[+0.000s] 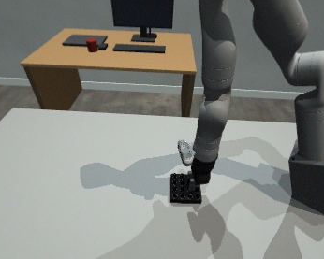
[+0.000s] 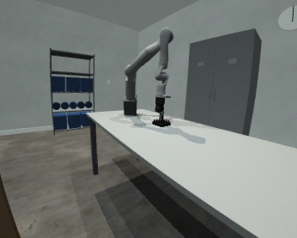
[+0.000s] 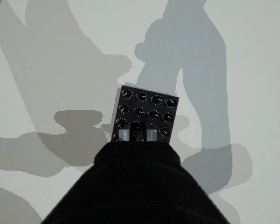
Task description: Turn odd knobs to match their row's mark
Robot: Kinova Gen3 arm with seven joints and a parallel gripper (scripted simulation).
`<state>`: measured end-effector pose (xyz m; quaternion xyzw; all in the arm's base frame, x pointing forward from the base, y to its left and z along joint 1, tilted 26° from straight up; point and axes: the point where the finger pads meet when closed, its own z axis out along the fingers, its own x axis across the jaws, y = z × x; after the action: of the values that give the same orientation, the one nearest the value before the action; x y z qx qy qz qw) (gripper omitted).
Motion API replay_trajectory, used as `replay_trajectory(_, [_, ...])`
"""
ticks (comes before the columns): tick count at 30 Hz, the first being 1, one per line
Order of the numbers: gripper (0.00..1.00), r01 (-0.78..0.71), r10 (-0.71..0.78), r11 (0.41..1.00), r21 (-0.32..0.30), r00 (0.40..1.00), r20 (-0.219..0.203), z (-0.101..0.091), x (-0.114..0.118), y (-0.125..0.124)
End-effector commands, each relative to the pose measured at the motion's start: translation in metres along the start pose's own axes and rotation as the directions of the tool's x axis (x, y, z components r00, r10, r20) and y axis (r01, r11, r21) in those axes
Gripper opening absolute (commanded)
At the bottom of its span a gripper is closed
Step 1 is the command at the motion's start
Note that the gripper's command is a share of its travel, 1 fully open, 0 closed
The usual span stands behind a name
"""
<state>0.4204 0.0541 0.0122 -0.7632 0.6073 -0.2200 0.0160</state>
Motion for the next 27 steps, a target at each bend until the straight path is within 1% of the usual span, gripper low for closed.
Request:
replay_trajectory(1, [0.46, 0.009, -0.009, 1.000, 0.011, 1.000, 0.006, -0.011, -0.005, -0.003])
replay_trajectory(5, [0.46, 0.009, -0.009, 1.000, 0.011, 1.000, 0.006, -0.022, -0.005, -0.003])
replay_trajectory(9, [0.46, 0.009, -0.009, 1.000, 0.011, 1.000, 0.006, -0.028, -0.005, -0.003])
replay_trajectory(25, [0.46, 0.009, -0.009, 1.000, 0.011, 1.000, 0.006, -0.031, -0.005, -0.003])
replay_trajectory(26, [1.00, 0.009, -0.009, 1.000, 0.011, 1.000, 0.006, -0.031, -0.005, -0.003])
replay_trajectory(27, [1.00, 0.009, -0.009, 1.000, 0.011, 1.000, 0.006, -0.031, -0.005, -0.003])
